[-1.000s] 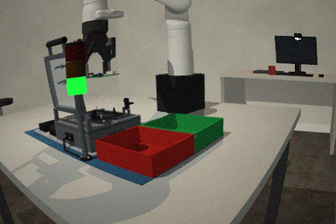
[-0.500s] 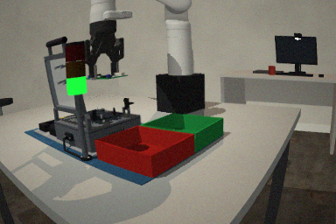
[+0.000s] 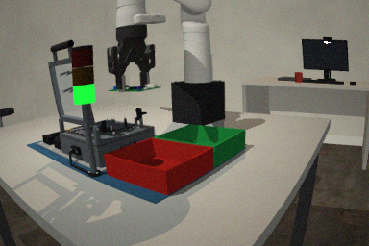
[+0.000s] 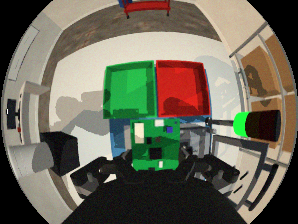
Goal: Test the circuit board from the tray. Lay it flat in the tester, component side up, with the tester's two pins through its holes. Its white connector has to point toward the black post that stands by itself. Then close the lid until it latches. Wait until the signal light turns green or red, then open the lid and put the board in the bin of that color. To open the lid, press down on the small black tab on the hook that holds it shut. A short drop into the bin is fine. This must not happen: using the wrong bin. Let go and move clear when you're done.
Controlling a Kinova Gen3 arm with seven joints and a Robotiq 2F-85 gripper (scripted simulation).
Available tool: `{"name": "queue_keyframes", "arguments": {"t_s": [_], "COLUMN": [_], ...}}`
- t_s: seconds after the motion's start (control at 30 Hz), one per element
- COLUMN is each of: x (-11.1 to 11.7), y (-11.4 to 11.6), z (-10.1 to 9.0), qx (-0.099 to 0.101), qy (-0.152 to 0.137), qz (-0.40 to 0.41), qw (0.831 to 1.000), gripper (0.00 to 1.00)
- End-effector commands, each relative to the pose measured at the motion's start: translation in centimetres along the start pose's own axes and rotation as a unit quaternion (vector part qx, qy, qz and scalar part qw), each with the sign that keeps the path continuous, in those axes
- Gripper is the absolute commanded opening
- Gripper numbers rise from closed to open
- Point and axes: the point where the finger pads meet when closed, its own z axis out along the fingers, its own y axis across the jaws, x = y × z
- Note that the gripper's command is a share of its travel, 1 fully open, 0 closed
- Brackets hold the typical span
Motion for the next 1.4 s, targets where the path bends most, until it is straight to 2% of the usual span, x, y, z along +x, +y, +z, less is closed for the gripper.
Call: {"name": "queue_keyframes", "arguments": {"t_s": [0.0,0.13,0.63,0.7,1.1,1.37], "x": [2.0,2.9,8.8,8.8,12.1,12.9], "y": [-1.0,-1.5,-4.7,-4.7,-6.4,-6.7], "z": [0.6,0.9,2.7,2.7,3.7,4.0], "qx": [0.000,0.001,0.001,0.001,0.000,0.000], "qy": [0.001,0.001,0.000,0.000,0.000,0.001], "qz": [-0.007,-0.007,-0.007,-0.007,-0.008,-0.007], "qw": [1.000,1.000,1.000,1.000,1.000,1.000], "gripper": [0.77,0.77,0.77,0.77,0.77,0.77]}}
